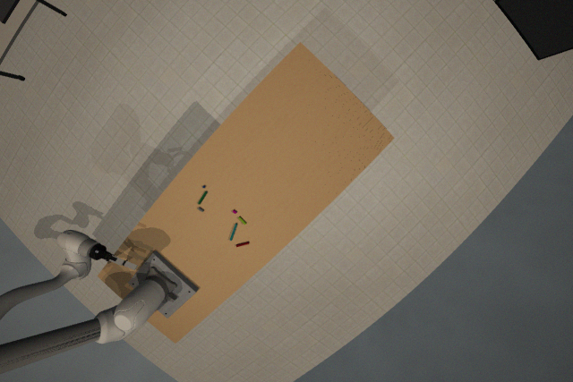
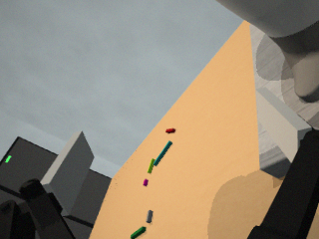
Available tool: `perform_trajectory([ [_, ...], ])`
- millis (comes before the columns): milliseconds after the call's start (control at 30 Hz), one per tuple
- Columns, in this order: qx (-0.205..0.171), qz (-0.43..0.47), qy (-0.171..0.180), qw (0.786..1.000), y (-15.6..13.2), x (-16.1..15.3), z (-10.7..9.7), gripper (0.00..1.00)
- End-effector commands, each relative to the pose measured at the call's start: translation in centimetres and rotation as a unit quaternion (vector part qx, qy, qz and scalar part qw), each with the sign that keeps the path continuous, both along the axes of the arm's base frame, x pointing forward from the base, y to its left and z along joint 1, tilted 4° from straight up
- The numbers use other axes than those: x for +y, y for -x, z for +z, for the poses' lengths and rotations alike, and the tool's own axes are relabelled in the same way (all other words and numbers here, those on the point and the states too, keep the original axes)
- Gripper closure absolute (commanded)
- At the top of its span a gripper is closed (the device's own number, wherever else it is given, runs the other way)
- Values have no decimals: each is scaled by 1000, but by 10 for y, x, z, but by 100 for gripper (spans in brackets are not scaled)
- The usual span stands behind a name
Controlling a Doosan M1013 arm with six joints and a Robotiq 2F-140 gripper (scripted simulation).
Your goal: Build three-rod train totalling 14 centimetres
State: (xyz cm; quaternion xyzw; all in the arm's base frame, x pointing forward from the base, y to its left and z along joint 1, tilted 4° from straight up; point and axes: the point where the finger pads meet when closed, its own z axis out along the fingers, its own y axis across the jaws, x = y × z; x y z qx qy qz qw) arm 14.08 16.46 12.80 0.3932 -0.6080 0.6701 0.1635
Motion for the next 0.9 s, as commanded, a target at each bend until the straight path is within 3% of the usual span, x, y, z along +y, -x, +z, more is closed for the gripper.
perform_trajectory([
  [0, 0, 0, 0, 1000, 0, 0, 0, 0],
  [633, 0, -1, -2, 1000, -1, 0, 0, 0],
  [867, -12, -33, -47, 998, -28, -6, -4, 0],
])
